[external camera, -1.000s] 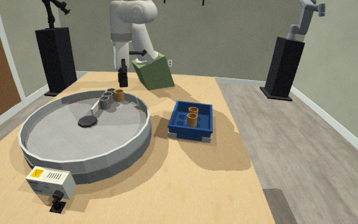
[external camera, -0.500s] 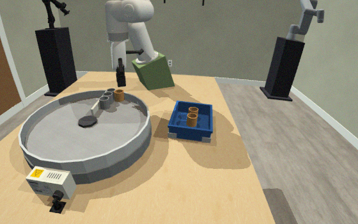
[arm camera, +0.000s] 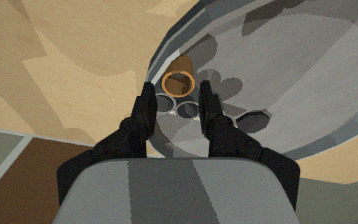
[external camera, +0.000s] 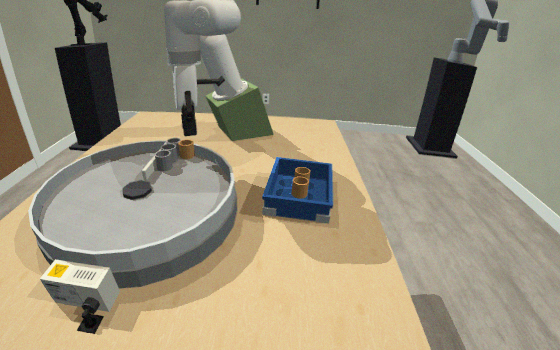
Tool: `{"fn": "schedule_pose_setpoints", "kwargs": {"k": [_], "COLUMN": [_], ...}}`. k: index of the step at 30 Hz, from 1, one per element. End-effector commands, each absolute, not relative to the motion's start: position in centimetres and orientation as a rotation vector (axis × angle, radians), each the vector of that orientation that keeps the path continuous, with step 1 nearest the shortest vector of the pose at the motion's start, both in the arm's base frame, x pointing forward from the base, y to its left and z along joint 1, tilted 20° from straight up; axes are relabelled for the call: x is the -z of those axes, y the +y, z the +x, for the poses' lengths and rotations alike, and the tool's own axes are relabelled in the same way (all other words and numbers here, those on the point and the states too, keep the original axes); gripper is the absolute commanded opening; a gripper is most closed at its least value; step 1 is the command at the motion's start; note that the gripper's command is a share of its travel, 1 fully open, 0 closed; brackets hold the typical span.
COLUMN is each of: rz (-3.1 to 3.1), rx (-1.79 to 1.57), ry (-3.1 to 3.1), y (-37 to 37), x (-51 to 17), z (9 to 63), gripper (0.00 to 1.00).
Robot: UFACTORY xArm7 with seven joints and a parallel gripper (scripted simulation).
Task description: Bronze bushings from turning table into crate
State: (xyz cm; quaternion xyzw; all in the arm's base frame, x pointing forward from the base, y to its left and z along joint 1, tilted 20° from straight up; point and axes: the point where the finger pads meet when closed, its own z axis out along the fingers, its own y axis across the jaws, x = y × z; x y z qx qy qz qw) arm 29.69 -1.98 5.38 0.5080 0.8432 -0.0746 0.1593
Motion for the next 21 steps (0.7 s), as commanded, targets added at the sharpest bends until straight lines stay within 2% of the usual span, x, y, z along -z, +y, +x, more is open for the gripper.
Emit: {"fn": "schedule_pose_setpoints", "kwargs": {"k": [1,21], "rz": [1.45,1.45], "rx": [0.212,0.212], "ry": [2.409,2.409], "y": [-1.9,-2.6], "x": [-5.4,-3.2], "z": [29.8,30.2], "gripper": [0.47,0.47]}}
